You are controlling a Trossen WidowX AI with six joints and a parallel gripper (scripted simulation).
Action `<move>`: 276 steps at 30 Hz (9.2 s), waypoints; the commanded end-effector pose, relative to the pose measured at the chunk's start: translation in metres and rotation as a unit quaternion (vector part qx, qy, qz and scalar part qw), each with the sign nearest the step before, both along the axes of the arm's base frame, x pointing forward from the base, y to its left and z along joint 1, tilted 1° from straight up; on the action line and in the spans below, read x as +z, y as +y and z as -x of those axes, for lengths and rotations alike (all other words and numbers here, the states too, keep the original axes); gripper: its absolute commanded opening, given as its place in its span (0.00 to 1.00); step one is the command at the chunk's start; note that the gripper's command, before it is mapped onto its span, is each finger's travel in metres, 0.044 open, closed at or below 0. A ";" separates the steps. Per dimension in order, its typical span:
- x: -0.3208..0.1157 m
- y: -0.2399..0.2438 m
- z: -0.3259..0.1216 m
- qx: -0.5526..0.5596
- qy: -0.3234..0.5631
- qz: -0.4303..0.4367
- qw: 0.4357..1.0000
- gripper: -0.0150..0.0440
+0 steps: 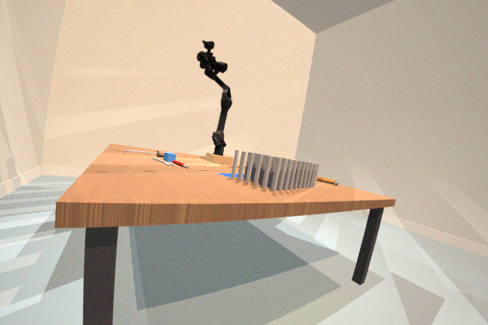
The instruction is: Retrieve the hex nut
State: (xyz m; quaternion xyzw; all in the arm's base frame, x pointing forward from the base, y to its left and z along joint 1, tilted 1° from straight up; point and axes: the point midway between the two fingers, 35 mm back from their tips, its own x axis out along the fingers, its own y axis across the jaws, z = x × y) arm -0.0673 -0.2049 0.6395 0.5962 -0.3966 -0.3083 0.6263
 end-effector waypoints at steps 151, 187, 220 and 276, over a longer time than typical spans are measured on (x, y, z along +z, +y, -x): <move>-0.523 -0.142 -0.118 0.277 0.301 0.582 -0.702 1.00; -0.580 -0.150 -0.060 0.390 0.486 0.562 -0.545 1.00; -0.592 -0.147 -0.063 0.389 0.486 0.562 -0.545 0.73; -0.620 -0.166 -0.061 0.382 0.477 0.541 -0.578 0.25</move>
